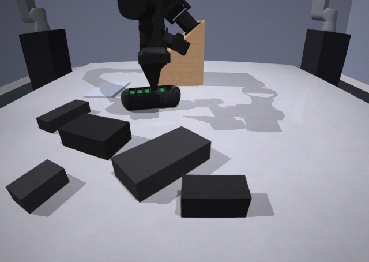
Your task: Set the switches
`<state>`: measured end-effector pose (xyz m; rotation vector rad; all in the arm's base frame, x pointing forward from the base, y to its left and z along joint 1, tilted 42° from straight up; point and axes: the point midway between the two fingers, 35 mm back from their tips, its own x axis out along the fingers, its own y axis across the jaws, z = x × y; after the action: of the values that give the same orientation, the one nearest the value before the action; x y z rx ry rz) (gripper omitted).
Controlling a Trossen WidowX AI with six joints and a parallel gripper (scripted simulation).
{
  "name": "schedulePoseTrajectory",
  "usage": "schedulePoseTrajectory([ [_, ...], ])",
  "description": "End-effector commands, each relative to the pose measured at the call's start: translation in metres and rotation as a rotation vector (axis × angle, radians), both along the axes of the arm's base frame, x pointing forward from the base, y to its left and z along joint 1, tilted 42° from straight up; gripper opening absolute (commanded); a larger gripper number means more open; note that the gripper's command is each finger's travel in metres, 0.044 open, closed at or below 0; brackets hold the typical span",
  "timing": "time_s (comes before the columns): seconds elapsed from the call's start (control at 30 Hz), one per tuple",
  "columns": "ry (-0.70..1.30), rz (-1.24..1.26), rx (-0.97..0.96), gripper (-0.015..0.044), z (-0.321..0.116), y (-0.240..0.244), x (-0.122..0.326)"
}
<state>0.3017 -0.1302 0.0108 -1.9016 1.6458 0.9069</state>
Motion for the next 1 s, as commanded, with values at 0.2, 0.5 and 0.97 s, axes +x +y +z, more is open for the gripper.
schedulePoseTrajectory([
  [0.2,0.015,0.005,0.004,0.0,-0.0004,-0.0104,0.0095],
  [0.5,0.015,0.005,0.004,0.0,-0.0004,-0.0104,0.0095],
  [0.97,0.013,0.002,0.0,0.0,0.0005,-0.0107,0.0093],
])
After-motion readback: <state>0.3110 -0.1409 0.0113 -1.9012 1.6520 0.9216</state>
